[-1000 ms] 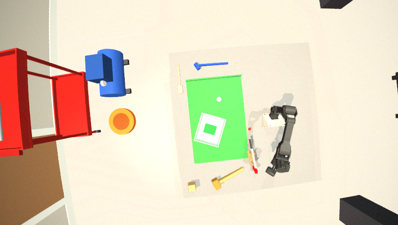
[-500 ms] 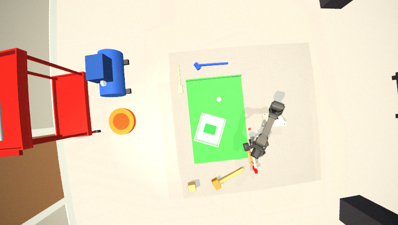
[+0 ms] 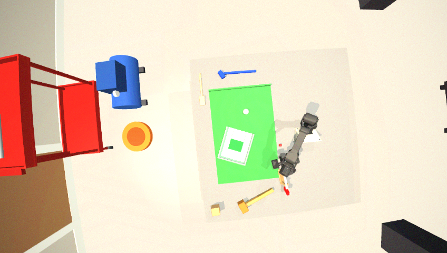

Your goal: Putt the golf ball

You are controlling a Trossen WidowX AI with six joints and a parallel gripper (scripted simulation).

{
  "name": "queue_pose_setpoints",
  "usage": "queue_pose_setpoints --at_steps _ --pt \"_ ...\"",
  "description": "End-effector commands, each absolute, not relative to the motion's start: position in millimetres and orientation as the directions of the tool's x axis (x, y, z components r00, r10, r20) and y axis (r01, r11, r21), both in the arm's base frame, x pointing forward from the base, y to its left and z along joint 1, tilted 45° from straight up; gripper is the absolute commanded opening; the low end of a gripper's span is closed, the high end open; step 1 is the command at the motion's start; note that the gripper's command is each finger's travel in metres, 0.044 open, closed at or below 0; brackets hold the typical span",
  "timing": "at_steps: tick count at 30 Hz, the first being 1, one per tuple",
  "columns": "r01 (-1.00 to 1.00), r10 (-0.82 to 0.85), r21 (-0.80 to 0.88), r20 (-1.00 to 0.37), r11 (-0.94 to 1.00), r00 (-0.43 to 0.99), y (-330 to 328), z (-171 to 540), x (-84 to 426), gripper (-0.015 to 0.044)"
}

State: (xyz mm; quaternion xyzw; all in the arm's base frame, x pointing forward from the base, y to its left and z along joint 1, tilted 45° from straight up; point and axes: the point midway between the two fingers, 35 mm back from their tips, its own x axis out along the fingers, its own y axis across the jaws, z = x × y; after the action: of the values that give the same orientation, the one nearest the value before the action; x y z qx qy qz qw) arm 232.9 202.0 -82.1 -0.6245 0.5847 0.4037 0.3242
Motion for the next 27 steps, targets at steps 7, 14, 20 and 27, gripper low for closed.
queue_pose_setpoints --at_steps 7,14,20,27 --pt "-0.991 -0.477 0.073 -0.879 -0.109 -0.012 185.7 -97.3 232.3 0.044" --pt "-0.991 -0.477 0.073 -0.879 -0.109 -0.012 180.1 -103.3 232.7 0.044" --pt "-0.991 -0.478 0.072 -0.878 -0.108 -0.012 173.4 -110.1 232.9 0.044" --pt "-0.991 -0.478 0.072 -0.878 -0.108 -0.012 169.6 -114.0 232.9 0.044"
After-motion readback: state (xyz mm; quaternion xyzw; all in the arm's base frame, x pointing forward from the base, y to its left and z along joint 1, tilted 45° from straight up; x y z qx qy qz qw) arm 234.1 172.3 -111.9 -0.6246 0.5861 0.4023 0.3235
